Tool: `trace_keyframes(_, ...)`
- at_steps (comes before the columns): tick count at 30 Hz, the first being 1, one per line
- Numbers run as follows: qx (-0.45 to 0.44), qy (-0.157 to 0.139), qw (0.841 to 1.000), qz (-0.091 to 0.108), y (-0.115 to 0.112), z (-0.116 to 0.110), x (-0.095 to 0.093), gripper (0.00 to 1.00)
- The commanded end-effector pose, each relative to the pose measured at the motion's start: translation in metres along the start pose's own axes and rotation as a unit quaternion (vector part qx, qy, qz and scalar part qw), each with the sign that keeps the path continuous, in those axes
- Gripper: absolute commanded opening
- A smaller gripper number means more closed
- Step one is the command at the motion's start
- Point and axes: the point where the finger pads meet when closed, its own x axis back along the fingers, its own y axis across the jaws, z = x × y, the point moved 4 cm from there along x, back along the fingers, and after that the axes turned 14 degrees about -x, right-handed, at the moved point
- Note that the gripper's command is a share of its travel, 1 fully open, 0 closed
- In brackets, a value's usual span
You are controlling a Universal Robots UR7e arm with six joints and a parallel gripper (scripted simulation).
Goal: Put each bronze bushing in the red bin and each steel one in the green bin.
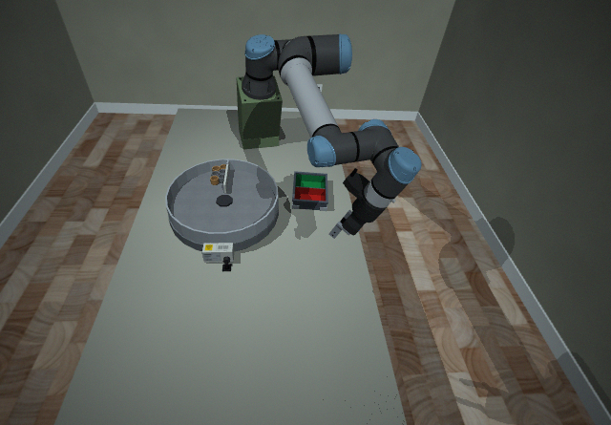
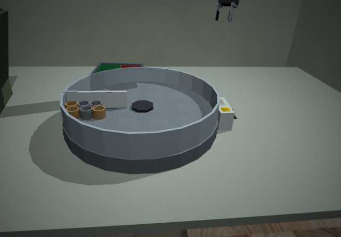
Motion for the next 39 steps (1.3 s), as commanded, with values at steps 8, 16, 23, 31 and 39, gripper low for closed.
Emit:
trace_keyframes(8, 0.000, -0.001, 1.000, 0.000, 0.000, 0.000, 0.002, 1.00)
trace_keyframes(16, 0.000, -0.001, 1.000, 0.000, 0.004, 0.045, 0.004, 1.00)
trace_keyframes(23, 0.000, -0.001, 1.000, 0.000, 0.007, 0.078, 0.006, 1.00)
trace_keyframes(31, 0.000, -0.001, 1.000, 0.000, 0.010, 0.111, 0.008, 1.00)
trace_keyframes(39, 0.000, -0.001, 1.000, 0.000, 0.016, 0.167, 0.011, 1.00)
